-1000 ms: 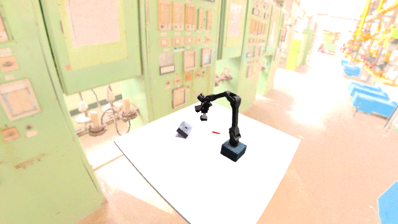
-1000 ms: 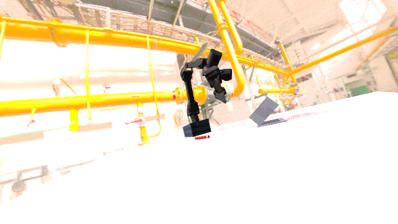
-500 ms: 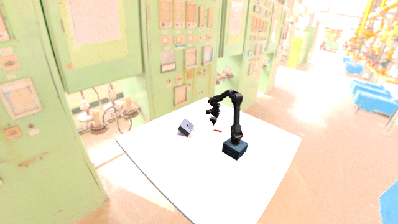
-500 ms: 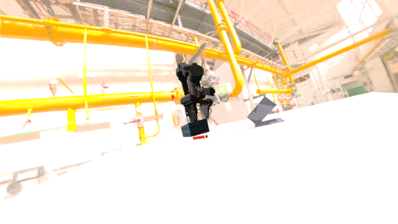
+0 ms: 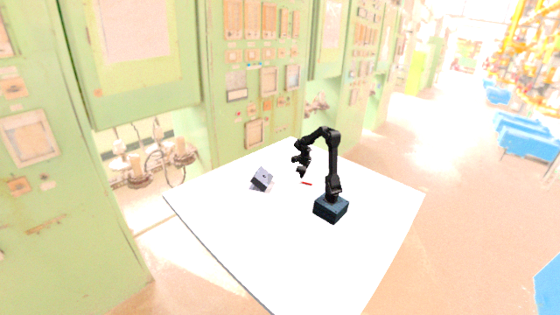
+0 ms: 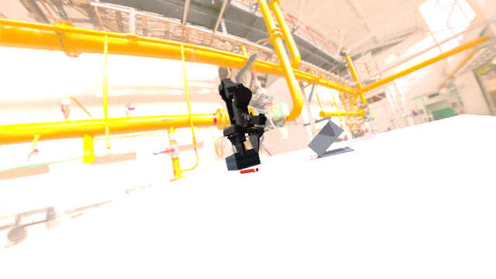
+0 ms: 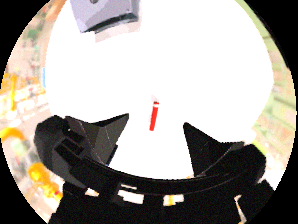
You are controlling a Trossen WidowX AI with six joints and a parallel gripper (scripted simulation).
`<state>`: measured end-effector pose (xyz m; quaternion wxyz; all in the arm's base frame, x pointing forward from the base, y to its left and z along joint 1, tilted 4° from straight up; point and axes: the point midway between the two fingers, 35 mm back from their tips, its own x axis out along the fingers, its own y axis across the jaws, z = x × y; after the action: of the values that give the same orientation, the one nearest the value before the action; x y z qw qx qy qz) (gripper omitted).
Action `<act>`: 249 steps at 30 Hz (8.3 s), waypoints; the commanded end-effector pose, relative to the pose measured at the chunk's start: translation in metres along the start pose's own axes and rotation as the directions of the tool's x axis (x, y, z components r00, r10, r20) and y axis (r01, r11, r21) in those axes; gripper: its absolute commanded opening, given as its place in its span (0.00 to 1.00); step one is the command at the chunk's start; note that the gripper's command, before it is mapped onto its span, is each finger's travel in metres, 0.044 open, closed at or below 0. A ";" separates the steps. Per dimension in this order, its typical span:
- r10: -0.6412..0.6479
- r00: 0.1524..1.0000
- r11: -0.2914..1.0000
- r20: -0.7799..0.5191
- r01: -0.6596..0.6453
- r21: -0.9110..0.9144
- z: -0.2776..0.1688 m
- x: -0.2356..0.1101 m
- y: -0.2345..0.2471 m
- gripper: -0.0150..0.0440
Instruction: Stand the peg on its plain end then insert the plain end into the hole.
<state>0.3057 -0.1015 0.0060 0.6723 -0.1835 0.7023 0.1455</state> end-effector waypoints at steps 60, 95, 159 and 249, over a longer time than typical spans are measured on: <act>0.006 1.000 1.000 0.000 -0.006 0.004 -0.002 0.064 0.003 0.44; 0.003 0.985 1.000 0.175 -0.004 0.008 -0.010 0.052 0.002 0.34; -0.002 0.749 1.000 0.663 -0.005 0.009 -0.045 0.029 0.002 0.34; -0.007 0.213 1.000 0.977 -0.014 0.011 -0.097 0.030 0.004 0.34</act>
<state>0.2170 -0.1431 -0.0175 0.9654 -0.0436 0.1267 0.2238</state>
